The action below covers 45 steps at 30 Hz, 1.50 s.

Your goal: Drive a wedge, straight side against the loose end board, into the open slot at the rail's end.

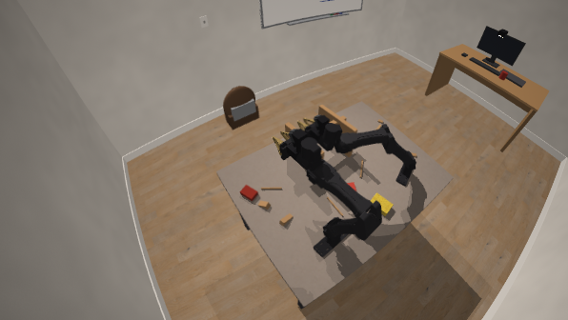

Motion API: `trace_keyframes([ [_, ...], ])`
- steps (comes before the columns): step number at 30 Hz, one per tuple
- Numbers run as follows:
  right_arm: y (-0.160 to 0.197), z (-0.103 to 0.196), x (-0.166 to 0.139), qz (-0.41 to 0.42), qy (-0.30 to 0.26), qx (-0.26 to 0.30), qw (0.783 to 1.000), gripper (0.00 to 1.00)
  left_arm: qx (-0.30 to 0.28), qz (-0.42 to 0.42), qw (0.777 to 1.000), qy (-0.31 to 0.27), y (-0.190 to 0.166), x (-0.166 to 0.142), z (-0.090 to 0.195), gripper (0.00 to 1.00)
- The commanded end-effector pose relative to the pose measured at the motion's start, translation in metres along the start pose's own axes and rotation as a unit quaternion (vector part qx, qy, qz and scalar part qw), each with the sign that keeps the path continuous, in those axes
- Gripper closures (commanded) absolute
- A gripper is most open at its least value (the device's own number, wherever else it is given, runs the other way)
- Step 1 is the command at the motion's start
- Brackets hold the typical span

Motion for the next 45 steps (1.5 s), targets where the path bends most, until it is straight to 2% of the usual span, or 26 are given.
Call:
trace_keyframes([
  [1, -0.003, 0.007, 0.043, -0.037, -0.020, 0.002, 0.999, 0.64, 0.003, 0.003, 0.999, -0.033, 0.003, 0.027, 0.009, 0.58],
  [21, -0.006, 0.007, 0.049, -0.042, -0.024, 0.001, 0.999, 0.64, 0.003, 0.003, 0.999, -0.033, 0.003, 0.027, 0.009, 0.58],
  [23, -0.006, 0.009, 0.058, -0.049, -0.027, 0.002, 0.998, 0.64, 0.003, 0.003, 0.999, -0.033, 0.003, 0.027, 0.009, 0.58],
  [24, -0.019, -0.001, 0.073, -0.068, -0.041, -0.005, 0.997, 0.64, 0.003, 0.003, 0.999, -0.033, 0.003, 0.027, 0.009, 0.58],
  [25, -0.018, -0.003, 0.070, -0.064, -0.038, -0.001, 0.997, 0.64, 0.003, 0.003, 0.999, -0.033, 0.003, 0.027, 0.009, 0.58],
  [26, -0.019, -0.006, 0.044, -0.034, -0.020, 0.000, 0.999, 0.64, 0.003, 0.003, 0.999, -0.033, 0.003, 0.027, 0.009, 0.58],
  [31, -0.037, -0.017, 0.066, -0.028, -0.017, 0.019, 0.999, 0.64, 0.003, 0.003, 0.999, -0.033, 0.003, 0.027, 0.009, 0.58],
  [37, -0.052, -0.023, 0.074, -0.018, -0.009, 0.037, 0.999, 0.64, 0.003, 0.003, 0.999, -0.033, 0.003, 0.027, 0.009, 0.58],
  [38, -0.055, -0.021, 0.091, -0.035, -0.024, 0.041, 0.998, 0.64, 0.003, 0.003, 0.999, -0.033, 0.003, 0.027, 0.009, 0.58],
  [41, -0.076, -0.029, 0.092, -0.018, -0.011, 0.043, 0.999, 0.64, 0.003, 0.003, 0.999, -0.033, 0.003, 0.027, 0.009, 0.58],
  [45, -0.101, -0.033, 0.109, -0.019, -0.013, 0.051, 0.998, 0.64, 0.003, 0.003, 0.999, -0.033, 0.003, 0.027, 0.009, 0.58],
])
Point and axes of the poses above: on each arm, the point where the finger pads meet when closed, its own z axis back along the fingers, its own y axis across the jaws, x = y × z, the point moved 3 cm from there along z, back along the fingers, and after that the axes turned 7 degrees about -z, right-handed, at the moved point
